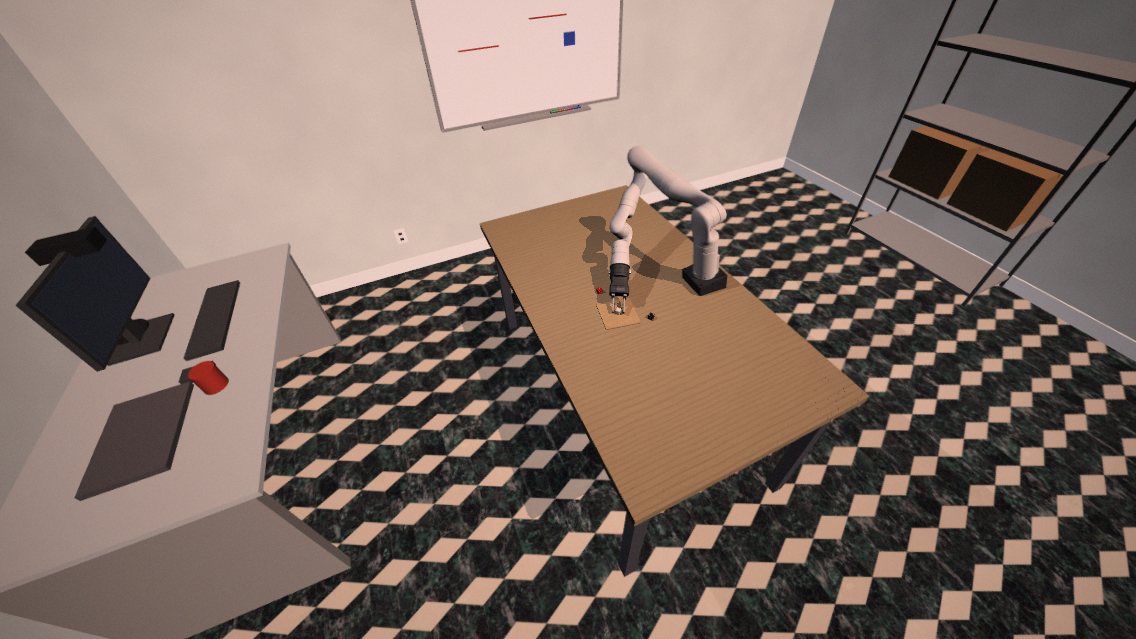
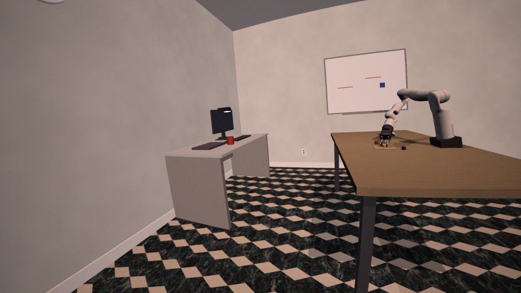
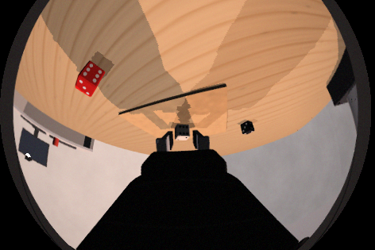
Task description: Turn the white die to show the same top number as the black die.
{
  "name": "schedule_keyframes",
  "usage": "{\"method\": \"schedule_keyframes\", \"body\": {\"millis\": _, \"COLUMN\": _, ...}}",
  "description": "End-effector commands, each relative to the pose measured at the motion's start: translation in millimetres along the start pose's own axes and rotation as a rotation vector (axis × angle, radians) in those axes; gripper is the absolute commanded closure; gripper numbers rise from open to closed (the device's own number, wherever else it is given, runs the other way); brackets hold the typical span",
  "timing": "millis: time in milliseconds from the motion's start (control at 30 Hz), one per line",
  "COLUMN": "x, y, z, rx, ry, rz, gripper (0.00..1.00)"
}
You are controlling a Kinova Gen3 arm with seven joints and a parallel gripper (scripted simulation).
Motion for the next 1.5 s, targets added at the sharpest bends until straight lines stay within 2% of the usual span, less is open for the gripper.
{"method": "schedule_keyframes", "body": {"millis": 0, "x": -0.1, "y": 0.2, "z": 0.4, "rx": 0.000, "ry": 0.001, "rz": 0.000, "gripper": 0.30}}
{"method": "schedule_keyframes", "body": {"millis": 1233, "x": -0.1, "y": 0.5, "z": 0.4, "rx": 0.000, "ry": 0.001, "rz": 0.000, "gripper": 0.30}}
{"method": "schedule_keyframes", "body": {"millis": 1467, "x": -0.1, "y": 14.3, "z": 0.4, "rx": 0.000, "ry": 0.001, "rz": 0.000, "gripper": 0.30}}
Point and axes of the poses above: the point where the finger pads meet when closed, its own y axis back along the fingers, its own x axis across the jaws, z = x × y, the point moved 3 cm from there along y, back along the fingers, and after that the axes turned 1 degree about -y, right-handed, at the moved point
